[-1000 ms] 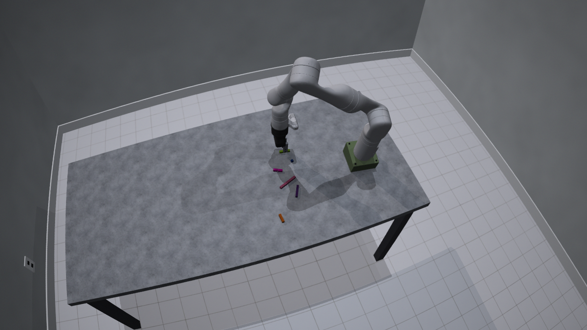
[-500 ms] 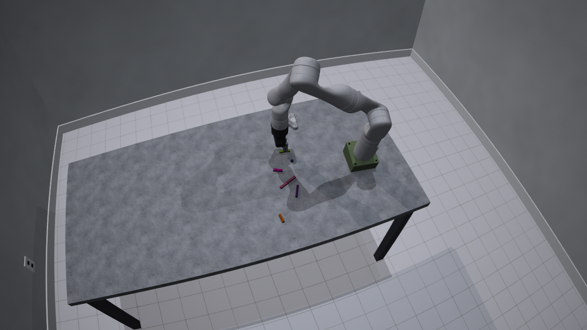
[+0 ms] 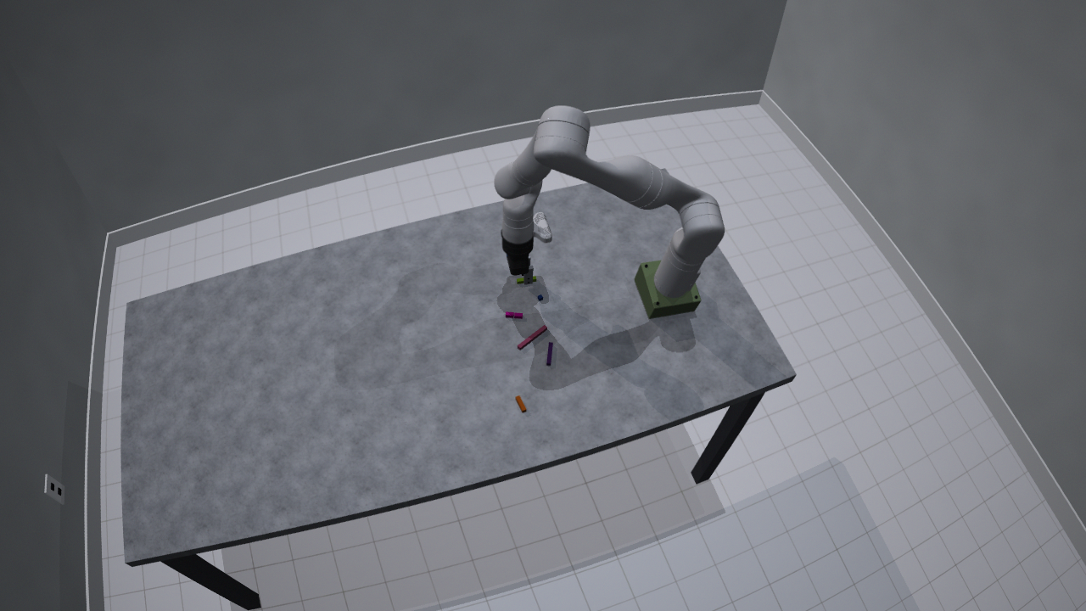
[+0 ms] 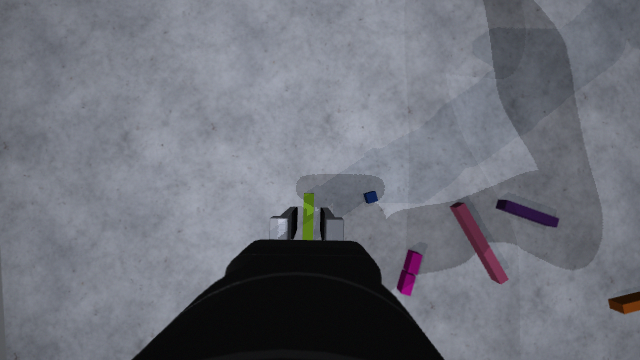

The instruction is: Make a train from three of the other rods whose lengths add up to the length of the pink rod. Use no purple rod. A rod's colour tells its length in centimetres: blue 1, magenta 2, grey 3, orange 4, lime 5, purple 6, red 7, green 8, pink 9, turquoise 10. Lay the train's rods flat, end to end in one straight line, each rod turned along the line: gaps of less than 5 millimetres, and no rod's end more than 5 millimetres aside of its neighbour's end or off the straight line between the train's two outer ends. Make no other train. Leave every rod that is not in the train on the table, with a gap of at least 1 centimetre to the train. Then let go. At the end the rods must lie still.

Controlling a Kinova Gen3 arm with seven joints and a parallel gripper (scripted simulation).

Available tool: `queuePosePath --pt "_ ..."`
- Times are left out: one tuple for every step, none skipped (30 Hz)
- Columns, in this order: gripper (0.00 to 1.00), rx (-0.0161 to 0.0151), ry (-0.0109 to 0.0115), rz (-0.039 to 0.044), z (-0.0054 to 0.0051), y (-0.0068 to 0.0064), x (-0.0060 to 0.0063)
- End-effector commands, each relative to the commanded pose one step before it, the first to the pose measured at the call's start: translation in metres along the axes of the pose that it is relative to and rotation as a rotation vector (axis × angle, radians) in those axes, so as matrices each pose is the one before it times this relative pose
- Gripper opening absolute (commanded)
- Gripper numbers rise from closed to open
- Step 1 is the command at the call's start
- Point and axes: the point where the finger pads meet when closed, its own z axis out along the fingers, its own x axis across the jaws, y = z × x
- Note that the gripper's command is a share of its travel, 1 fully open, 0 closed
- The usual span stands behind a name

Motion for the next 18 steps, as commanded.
queuePosePath --pt "0.54 -0.00180 -0.00330 -0.00379 0.00451 -0.00087 -0.00268" --pt "0.54 0.00000 0.00000 0.00000 0.00000 0.00000 0.00000" --pt "0.54 0.00000 0.00000 0.00000 0.00000 0.00000 0.00000" --pt "0.54 0.00013 -0.00080 0.00266 0.00025 0.00003 -0.00005" --pt "0.54 -0.00048 0.00045 -0.00195 0.00129 0.00014 0.00004" --pt "0.54 -0.00077 0.00044 -0.00113 0.00117 0.00024 0.00007" --pt "0.54 -0.00011 0.00012 -0.00010 0.00091 0.00004 0.00001" --pt "0.54 0.00013 -0.00006 0.00073 0.00069 -0.00003 0.00000" --pt "0.54 -0.00001 -0.00011 0.00032 0.00050 0.00002 -0.00001" --pt "0.54 -0.00022 -0.00010 -0.00032 0.00035 0.00010 -0.00002" --pt "0.54 -0.00041 -0.00007 -0.00030 0.00023 0.00016 0.00000" --pt "0.54 -0.00048 -0.00005 0.00005 0.00013 0.00018 0.00001" --pt "0.54 -0.00044 -0.00004 0.00013 0.00004 0.00016 0.00002" --pt "0.54 -0.00038 -0.00004 -0.00006 -0.00002 0.00014 0.00001" --pt "0.54 -0.00032 -0.00002 -0.00010 -0.00005 0.00012 0.00001" --pt "0.54 -0.00017 -0.00002 -0.00004 -0.00005 0.00006 0.00000" --pt "0.54 -0.00005 -0.00001 -0.00001 -0.00002 0.00002 0.00000" --pt "0.54 0.00000 0.00000 0.00000 0.00000 0.00000 0.00000"
